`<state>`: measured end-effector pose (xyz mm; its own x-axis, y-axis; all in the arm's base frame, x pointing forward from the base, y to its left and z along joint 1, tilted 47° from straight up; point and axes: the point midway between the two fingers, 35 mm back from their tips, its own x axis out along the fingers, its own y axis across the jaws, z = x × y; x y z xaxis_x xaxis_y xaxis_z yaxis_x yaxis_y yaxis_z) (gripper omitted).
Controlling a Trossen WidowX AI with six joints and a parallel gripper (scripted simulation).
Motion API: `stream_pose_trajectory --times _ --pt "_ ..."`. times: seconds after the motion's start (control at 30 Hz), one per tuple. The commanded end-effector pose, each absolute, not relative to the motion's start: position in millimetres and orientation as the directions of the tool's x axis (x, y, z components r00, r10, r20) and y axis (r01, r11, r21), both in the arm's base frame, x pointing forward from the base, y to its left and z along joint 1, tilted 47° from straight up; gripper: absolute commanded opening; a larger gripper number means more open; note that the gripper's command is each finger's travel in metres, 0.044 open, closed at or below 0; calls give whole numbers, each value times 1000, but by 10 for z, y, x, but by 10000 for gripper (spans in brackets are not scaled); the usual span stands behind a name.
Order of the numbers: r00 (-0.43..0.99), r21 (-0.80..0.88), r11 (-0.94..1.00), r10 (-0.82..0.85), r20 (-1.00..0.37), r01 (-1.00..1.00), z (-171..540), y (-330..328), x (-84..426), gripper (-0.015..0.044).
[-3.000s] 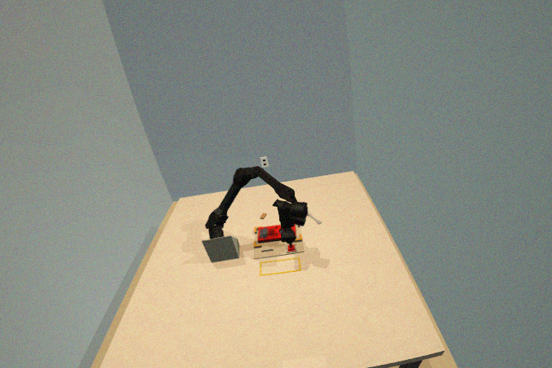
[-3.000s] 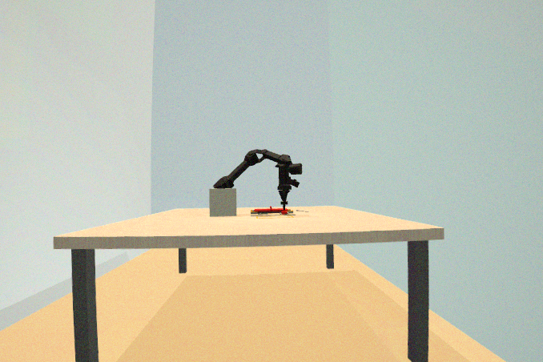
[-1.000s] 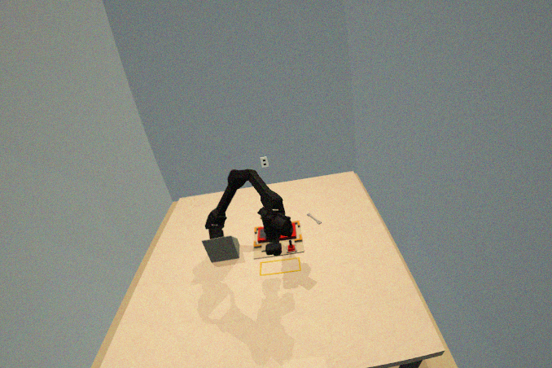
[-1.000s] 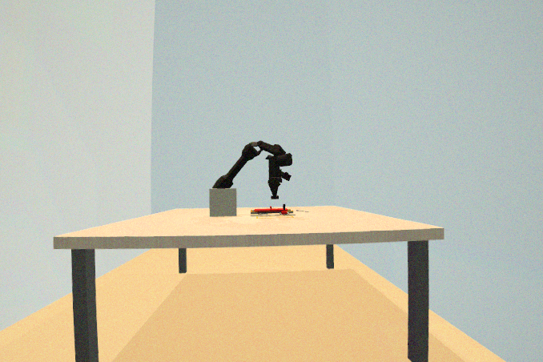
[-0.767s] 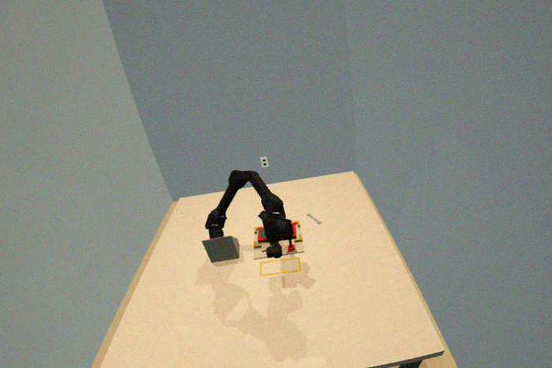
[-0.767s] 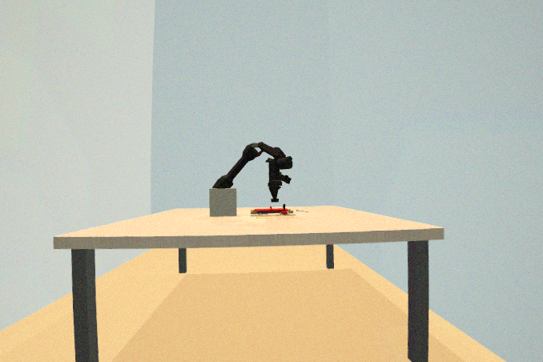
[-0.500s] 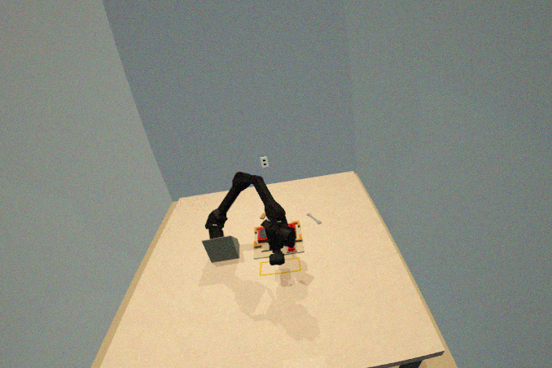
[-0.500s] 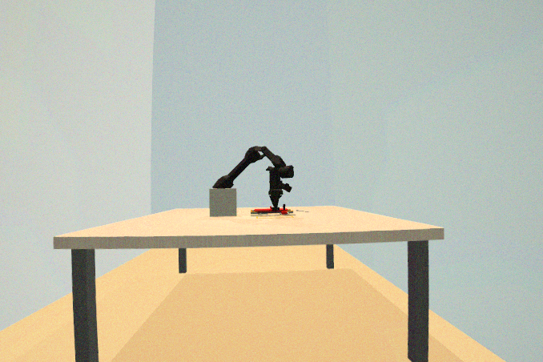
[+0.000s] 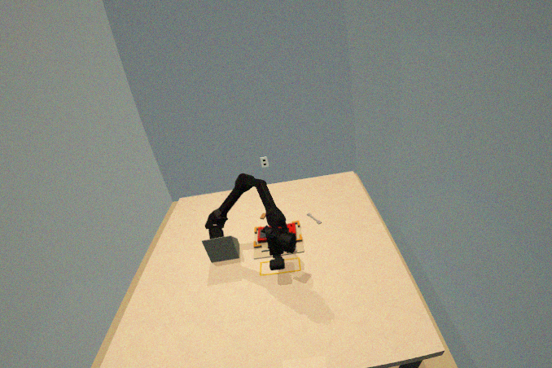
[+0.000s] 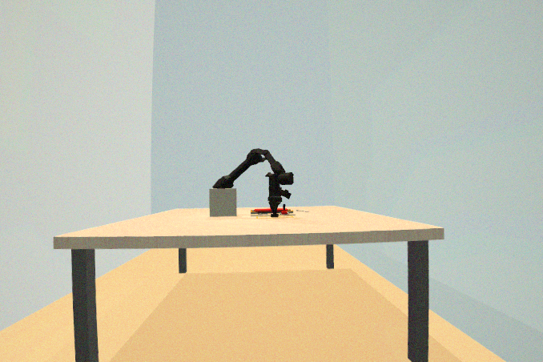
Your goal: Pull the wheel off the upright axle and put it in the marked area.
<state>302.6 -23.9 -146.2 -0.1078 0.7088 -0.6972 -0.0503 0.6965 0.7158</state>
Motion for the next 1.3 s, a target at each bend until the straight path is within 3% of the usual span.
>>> stream_pose_trajectory --times 0.0,0.13,0.47,0.67,0.8,1.27 --pt "-109 716 697 708 -697 -52 -1459 -239 3027 210" --pt "-108 715 697 708 -698 -51 -1415 -289 3039 300" --pt "-103 715 697 709 -698 -45 -1045 -675 3089 300" --pt "-101 713 700 707 -700 -38 -732 -791 2662 440" --pt "-107 715 698 708 -698 -39 -469 -846 2319 440" --pt "-107 715 698 708 -698 -40 -457 -847 2301 440"
